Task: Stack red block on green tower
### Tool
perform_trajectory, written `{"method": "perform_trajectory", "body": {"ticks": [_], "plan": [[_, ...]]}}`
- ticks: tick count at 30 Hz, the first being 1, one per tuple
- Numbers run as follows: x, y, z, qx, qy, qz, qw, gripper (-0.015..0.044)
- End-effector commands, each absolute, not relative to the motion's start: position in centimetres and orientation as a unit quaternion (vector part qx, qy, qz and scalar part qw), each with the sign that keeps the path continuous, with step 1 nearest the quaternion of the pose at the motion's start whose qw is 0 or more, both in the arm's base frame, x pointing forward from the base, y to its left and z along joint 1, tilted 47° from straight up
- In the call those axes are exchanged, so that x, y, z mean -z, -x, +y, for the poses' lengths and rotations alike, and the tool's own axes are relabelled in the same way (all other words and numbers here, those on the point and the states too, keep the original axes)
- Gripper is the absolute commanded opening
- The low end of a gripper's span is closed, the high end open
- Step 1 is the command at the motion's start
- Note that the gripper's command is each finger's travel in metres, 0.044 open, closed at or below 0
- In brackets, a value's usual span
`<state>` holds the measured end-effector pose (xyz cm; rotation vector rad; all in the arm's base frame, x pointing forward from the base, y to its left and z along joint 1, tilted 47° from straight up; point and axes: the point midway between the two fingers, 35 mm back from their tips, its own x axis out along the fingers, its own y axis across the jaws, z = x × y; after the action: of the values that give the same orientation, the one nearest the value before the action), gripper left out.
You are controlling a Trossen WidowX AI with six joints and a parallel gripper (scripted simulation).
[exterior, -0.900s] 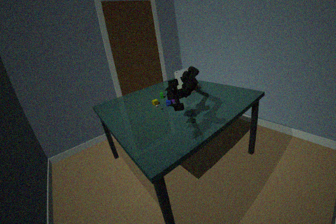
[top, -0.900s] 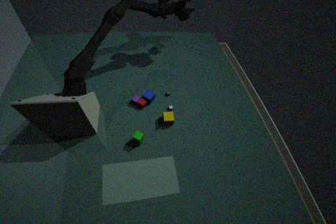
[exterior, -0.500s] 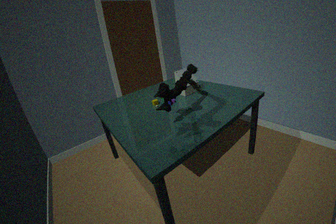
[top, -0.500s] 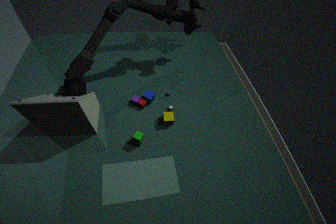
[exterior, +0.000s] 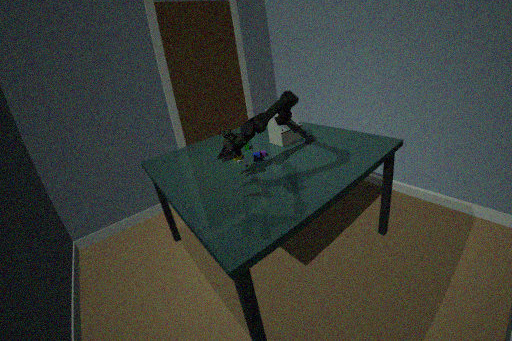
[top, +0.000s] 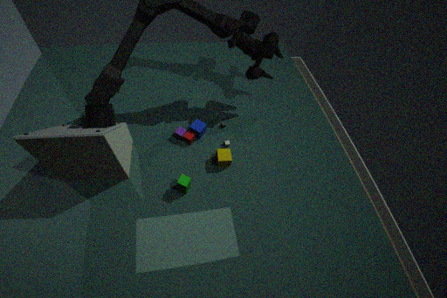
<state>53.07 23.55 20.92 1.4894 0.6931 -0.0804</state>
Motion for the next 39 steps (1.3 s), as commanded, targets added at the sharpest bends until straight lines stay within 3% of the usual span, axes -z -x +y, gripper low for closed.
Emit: {"method": "perform_trajectory", "body": {"ticks": [1,9,19,32,39], "plan": [[-16.4,-51.4,21.0,0.055,-0.602,0.372,0.704,0.044],[-8.7,-46.1,16.1,0.063,-0.492,0.504,0.707,0.044],[-2.5,-36.7,11.5,0.018,-0.412,0.645,0.643,0.044],[-1.2,-24.3,9.8,-0.093,-0.419,0.734,0.526,0.044],[-1.0,-23.8,9.8,-0.099,-0.421,0.736,0.521,0.044]]}}
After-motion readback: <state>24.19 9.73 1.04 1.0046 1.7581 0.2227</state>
